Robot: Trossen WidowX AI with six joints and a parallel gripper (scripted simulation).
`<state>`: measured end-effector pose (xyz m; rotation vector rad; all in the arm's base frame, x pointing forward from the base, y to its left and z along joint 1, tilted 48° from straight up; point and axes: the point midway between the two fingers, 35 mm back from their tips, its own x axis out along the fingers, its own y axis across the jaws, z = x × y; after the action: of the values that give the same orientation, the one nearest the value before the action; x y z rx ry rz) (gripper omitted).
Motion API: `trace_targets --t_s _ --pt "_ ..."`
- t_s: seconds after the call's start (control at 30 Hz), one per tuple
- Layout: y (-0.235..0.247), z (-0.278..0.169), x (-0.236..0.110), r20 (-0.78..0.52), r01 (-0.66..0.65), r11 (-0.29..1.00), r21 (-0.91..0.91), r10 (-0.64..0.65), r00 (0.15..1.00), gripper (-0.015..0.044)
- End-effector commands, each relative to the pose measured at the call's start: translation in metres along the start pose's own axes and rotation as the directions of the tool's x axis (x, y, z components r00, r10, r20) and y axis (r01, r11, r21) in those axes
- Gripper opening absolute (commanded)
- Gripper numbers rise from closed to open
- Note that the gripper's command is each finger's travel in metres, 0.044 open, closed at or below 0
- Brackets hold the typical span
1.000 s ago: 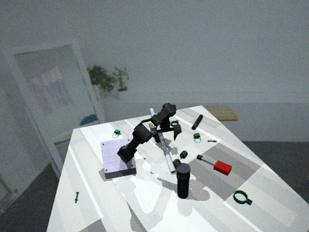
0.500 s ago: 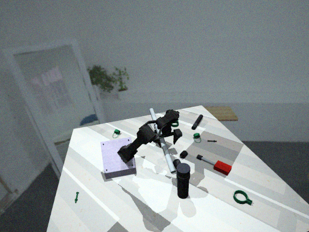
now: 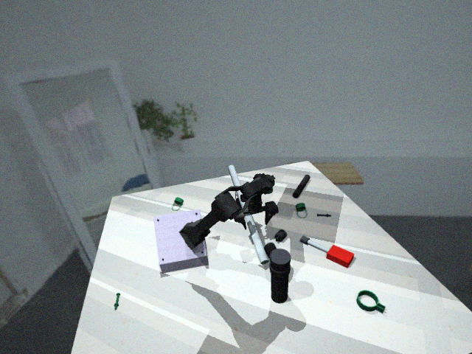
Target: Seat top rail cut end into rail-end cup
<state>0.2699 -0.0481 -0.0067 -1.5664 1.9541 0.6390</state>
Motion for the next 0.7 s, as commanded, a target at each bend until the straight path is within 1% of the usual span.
trace_targets --t_s 0.0,0.67 --pt "0.001 0.0 0.007 -0.006 -0.005 1.0 -0.009 0.005 1.0 0.044" --pt "0.001 0.0 0.04 -0.006 -0.005 1.0 -0.008 0.005 1.0 0.044"
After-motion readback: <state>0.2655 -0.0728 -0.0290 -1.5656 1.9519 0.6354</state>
